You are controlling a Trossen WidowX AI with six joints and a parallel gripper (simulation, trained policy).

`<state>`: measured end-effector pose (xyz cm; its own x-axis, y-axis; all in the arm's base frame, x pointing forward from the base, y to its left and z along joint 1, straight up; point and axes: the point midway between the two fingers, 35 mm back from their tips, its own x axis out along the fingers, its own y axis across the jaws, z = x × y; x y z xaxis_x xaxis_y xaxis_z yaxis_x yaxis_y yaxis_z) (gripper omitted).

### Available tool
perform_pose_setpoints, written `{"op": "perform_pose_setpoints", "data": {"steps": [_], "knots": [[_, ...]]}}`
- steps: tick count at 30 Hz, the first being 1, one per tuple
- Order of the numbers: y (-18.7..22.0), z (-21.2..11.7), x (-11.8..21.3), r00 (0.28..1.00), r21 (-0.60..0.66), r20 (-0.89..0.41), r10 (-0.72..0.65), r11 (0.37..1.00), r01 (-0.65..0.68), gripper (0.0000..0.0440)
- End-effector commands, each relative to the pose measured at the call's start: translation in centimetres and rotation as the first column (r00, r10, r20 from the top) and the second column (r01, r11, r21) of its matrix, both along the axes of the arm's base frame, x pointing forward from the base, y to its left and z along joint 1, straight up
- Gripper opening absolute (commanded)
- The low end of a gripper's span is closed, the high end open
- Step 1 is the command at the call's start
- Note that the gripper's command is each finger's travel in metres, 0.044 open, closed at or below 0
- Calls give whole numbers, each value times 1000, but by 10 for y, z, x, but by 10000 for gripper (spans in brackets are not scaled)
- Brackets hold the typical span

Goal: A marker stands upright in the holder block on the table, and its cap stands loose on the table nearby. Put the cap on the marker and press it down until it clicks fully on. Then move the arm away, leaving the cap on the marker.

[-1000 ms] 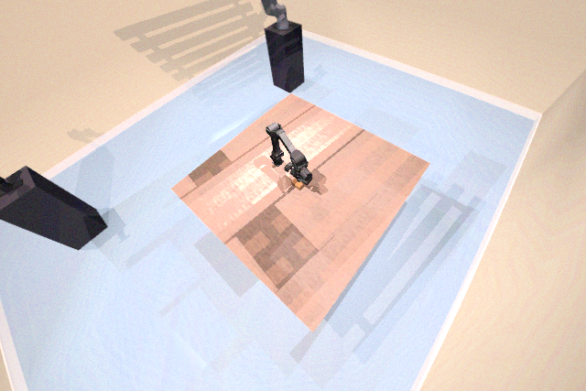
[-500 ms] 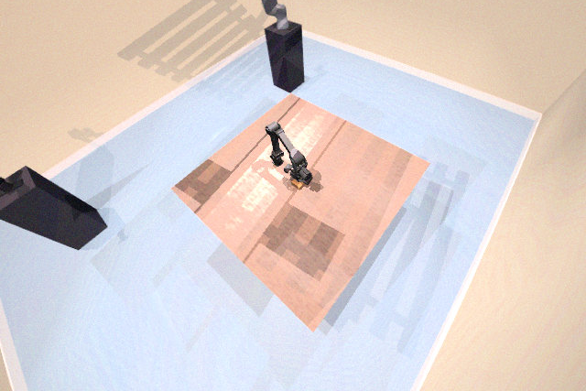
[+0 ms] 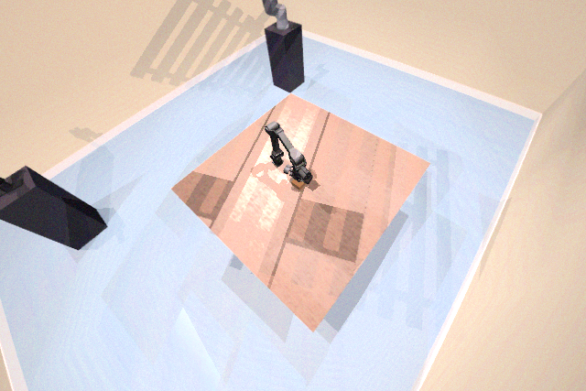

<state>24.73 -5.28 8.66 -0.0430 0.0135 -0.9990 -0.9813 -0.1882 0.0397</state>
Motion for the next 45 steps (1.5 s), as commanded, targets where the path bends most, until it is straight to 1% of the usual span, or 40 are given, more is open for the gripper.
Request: {"op": "perform_pose_setpoints", "data": {"steps": [1, 8, 13, 16, 23, 24, 30, 34, 45], "knots": [[-3, -11, -8, 999, -10, -35, 26, 1000, -26, 127], [-5, -11, -8, 998, -16, -26, 51, 999, -52, 143], [-1, -10, -16, 997, 1, -39, 66, 998, -66, 194], [1, -9, -18, 997, 6, -35, 74, 997, -74, 254], [3, -4, -20, 996, 2, -1, 94, 996, -94, 433], [3, -3, -19, 995, 0, 9, 96, 995, -96, 440], [2, 12, -15, 992, -19, 67, 102, 995, -101, 440], [1, 29, -12, 989, -31, 100, 108, 994, -106, 440], [0, 61, -11, 977, -53, 161, 139, 990, -132, 440]]}}
